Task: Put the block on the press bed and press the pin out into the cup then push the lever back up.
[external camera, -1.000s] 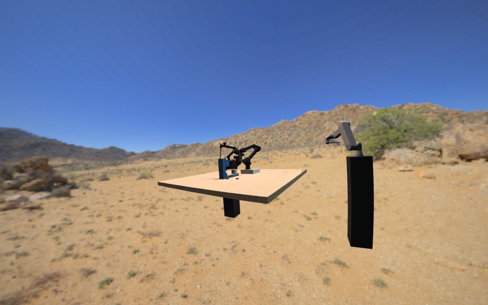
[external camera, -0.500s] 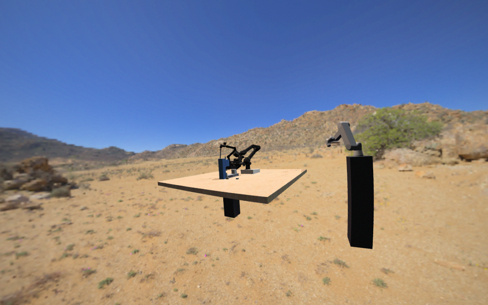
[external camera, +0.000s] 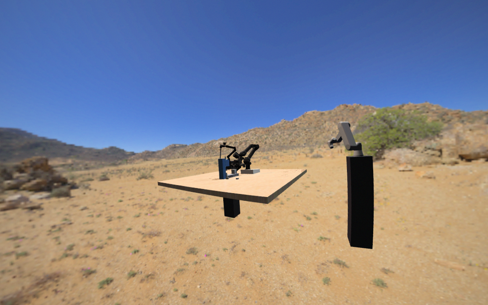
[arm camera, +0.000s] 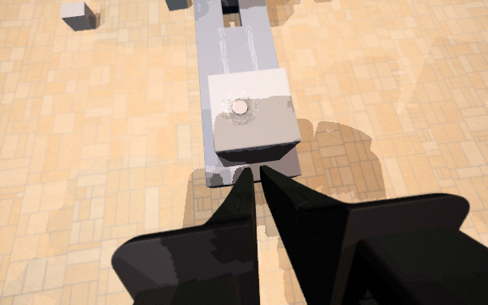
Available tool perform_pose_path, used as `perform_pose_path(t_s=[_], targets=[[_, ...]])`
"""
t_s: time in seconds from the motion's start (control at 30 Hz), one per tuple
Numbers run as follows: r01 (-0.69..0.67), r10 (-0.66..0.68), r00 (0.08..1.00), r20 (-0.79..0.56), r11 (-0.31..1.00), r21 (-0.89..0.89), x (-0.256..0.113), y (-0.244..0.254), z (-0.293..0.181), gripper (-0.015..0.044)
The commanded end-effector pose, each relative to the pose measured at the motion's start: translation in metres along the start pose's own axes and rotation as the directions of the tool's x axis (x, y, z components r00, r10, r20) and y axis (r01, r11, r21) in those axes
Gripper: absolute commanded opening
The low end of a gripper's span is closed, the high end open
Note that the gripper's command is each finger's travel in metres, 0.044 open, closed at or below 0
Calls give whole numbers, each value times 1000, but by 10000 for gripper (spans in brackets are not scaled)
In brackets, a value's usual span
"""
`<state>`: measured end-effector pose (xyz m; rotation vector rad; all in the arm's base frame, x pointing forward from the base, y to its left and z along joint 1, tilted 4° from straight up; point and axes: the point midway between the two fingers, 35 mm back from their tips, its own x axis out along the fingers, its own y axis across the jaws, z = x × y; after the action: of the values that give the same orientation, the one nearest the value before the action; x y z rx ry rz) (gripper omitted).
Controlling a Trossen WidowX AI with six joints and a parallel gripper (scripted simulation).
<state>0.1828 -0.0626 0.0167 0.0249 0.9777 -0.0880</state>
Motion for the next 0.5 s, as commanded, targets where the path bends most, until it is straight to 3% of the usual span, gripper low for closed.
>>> perform_pose_path(t_s=[0.0, 0.47], targets=[[3, -3, 1000, -5, 1000, 6, 4, 0, 4, 30], [3, -3, 1000, 23, 1000, 6, 18, 0, 20, 30]])
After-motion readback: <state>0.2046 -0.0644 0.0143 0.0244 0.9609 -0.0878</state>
